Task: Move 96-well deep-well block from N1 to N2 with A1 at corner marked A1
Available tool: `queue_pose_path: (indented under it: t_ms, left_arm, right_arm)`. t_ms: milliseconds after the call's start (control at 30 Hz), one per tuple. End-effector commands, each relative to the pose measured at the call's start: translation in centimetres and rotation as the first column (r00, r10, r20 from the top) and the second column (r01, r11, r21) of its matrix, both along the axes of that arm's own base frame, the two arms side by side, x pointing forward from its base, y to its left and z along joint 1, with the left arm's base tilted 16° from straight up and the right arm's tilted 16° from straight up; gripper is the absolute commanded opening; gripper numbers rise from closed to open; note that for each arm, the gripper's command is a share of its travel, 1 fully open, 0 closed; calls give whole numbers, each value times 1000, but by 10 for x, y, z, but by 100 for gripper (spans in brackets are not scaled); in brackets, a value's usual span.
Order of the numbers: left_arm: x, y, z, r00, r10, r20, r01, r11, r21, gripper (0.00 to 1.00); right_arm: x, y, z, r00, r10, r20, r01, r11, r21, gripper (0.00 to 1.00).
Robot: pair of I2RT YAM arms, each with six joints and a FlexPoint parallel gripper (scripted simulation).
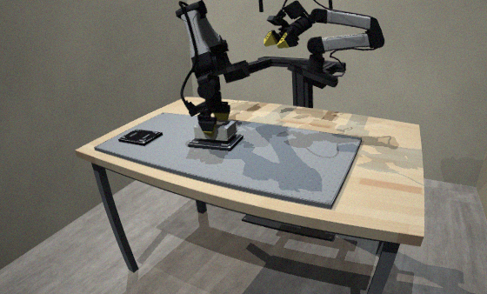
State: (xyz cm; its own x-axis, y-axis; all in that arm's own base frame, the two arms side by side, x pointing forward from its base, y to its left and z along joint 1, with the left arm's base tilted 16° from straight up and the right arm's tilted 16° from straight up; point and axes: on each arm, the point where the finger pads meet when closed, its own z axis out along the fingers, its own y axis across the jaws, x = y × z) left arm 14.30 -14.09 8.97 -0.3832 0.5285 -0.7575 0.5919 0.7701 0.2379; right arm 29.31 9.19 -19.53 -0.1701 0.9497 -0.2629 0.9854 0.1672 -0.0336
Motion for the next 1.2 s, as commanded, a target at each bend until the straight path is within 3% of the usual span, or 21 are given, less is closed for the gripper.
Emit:
queue_pose_path:
  t_ms: [0,300,533,733,1167]
  left_arm:
    - [1,-4,5,1000,-1,7,1,1000,-19,100]
    - [1,-4,5,1000,-1,7,1,1000,-19,100]
    - [1,-4,5,1000,-1,7,1,1000,-19,100]
    - [1,-4,5,1000,-1,7,1,1000,-19,100]
    - [1,-4,5,1000,-1,7,1,1000,-19,100]
  right_arm:
    - [5,8,21,1000,1,23,-1,1000,8,75]
    - [11,17,39,999,8,39,-8,1000,19,75]
    - [6,12,27,1000,5,-8,-5,1000,-4,75]
    - [17,13,21,1000,7,31,-8,1000,13,75]
    - [13,7,7,1000,0,14,0,1000,2,75]
